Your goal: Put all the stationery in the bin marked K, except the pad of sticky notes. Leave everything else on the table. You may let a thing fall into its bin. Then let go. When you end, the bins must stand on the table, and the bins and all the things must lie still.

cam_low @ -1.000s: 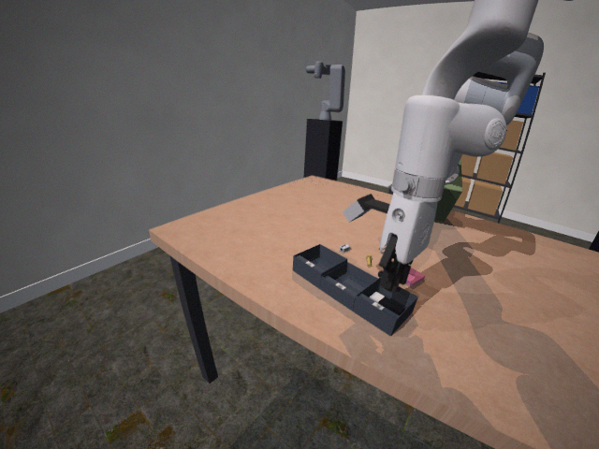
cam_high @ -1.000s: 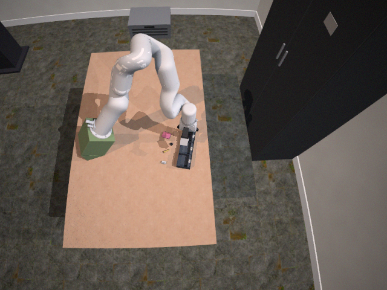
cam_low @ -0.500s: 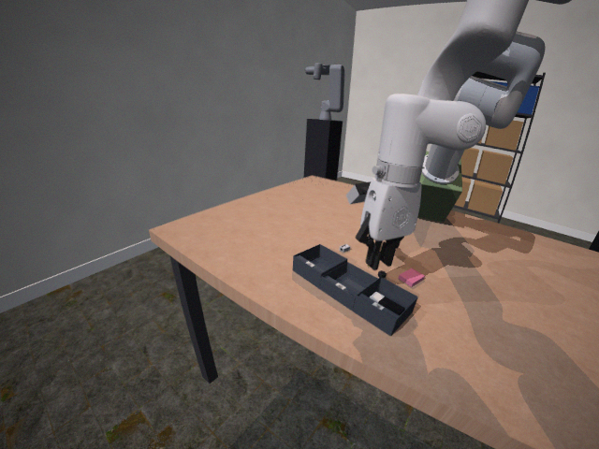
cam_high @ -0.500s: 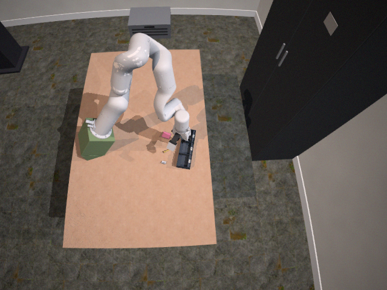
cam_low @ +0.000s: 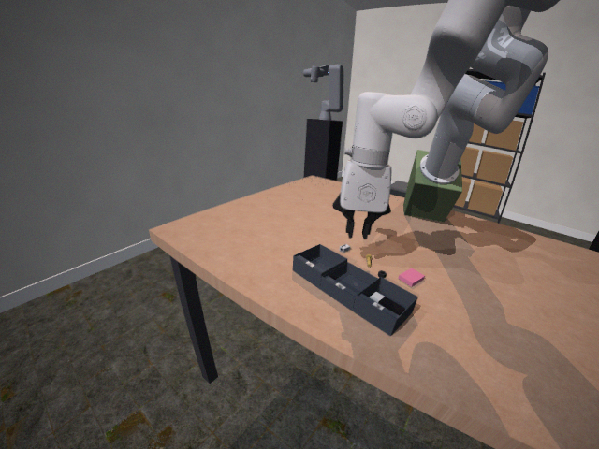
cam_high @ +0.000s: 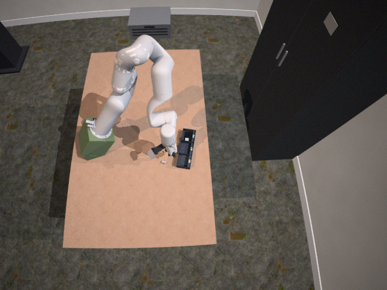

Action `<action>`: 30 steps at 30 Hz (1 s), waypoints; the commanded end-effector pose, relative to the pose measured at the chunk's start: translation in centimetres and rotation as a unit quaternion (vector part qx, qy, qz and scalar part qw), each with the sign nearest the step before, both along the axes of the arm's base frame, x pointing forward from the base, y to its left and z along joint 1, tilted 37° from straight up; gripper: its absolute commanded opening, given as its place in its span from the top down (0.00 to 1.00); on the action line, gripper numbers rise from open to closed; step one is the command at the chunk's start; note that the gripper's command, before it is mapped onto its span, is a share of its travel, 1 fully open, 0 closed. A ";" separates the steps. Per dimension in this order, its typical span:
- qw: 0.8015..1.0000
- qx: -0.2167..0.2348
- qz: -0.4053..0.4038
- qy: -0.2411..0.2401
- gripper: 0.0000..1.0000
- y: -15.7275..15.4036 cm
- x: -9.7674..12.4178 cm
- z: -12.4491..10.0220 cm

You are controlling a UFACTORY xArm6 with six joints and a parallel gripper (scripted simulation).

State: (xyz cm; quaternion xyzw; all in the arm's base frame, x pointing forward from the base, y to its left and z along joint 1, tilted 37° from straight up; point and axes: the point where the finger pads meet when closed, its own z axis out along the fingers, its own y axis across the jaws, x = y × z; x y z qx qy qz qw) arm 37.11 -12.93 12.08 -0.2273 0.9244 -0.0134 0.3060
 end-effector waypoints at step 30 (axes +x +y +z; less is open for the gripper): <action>0.912 0.246 -0.327 0.038 0.71 -3.8 -3.2 -2.6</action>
